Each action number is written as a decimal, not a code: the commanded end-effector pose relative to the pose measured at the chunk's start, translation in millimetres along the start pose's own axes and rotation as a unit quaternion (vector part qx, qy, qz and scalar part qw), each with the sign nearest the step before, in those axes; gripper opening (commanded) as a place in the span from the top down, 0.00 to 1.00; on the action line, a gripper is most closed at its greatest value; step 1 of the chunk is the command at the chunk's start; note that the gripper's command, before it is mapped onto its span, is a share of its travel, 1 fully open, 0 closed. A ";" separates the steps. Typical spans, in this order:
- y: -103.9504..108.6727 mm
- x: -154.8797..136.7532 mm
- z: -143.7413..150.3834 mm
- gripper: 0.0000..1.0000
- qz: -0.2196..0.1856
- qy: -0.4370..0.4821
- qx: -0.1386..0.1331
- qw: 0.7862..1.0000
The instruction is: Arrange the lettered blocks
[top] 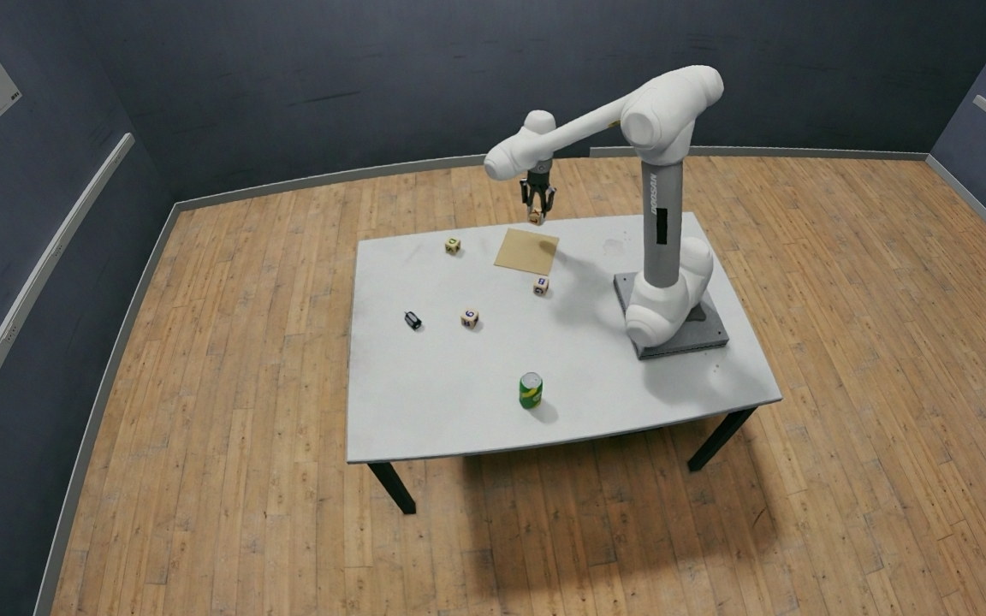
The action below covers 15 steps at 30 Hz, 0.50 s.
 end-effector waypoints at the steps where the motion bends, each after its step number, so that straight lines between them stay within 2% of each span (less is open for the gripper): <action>1: -17.6 0.4 2.3 0.67 -0.001 0.000 -0.002 1.000; 11: -64.7 0.6 2.7 0.67 -0.001 0.000 -0.002 1.000; 15: -72.0 0.6 2.8 0.67 -0.001 0.000 -0.002 1.000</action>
Point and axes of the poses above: the point where the finger pads meet when closed, its own y axis back along the fingers, its own z axis across the jaws, x = y × z, the point moved 2 cm from there along y, back along the fingers, and after that the axes turned 7 degrees about -y, right-handed, at the moved point
